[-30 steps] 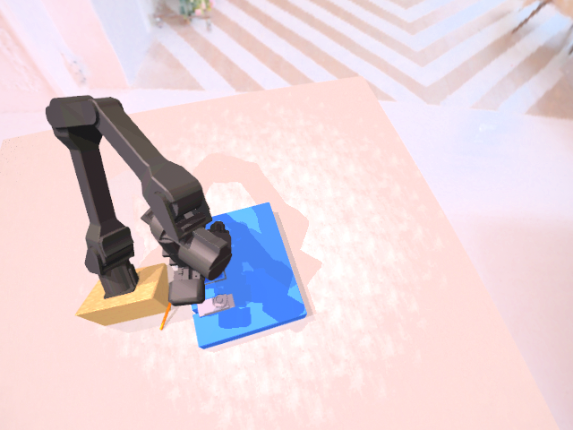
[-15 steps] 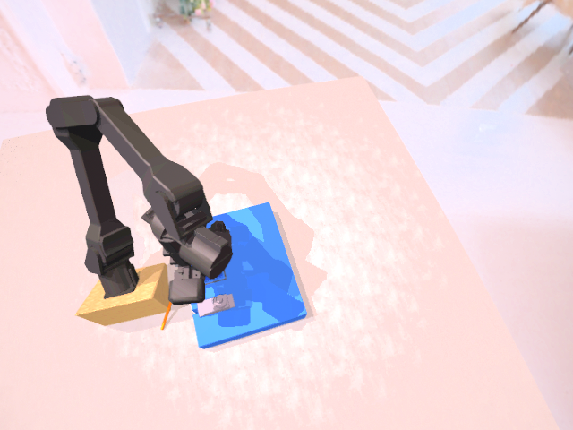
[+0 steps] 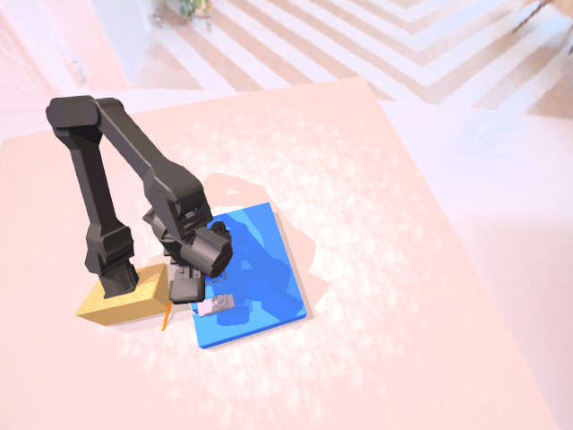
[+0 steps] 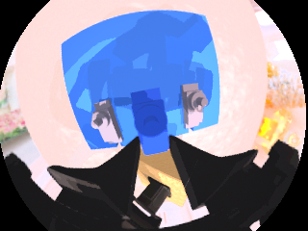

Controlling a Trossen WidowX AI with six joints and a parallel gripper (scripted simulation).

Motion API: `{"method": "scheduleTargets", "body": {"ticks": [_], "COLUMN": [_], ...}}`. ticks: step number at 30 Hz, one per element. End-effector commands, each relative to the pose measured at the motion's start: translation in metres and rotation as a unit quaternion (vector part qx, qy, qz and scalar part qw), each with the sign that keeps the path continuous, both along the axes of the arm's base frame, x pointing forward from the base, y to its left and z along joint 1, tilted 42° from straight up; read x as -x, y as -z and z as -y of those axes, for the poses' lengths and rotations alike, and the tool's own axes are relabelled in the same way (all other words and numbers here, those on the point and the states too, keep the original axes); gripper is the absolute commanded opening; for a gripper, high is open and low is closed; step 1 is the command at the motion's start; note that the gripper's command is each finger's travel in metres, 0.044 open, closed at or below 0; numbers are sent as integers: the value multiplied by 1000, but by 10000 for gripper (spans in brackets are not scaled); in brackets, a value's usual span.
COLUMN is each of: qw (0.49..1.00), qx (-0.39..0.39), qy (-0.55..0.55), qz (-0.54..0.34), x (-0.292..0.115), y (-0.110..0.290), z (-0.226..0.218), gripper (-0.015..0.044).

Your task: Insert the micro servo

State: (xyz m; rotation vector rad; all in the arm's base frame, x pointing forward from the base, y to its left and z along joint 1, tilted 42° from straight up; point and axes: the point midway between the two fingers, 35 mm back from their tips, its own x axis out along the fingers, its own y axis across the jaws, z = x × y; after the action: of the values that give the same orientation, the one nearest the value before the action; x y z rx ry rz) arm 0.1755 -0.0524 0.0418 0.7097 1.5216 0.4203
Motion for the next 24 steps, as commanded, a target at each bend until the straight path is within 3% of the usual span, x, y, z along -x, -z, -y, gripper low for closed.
{"method": "scheduleTargets", "body": {"ticks": [1, 24], "qw": [1000, 1000], "qx": [2, 1], "qy": [2, 2], "qz": [4, 4], "x": [-1, -2], "y": [2, 18], "z": [-3, -16], "gripper": [0, 0]}}
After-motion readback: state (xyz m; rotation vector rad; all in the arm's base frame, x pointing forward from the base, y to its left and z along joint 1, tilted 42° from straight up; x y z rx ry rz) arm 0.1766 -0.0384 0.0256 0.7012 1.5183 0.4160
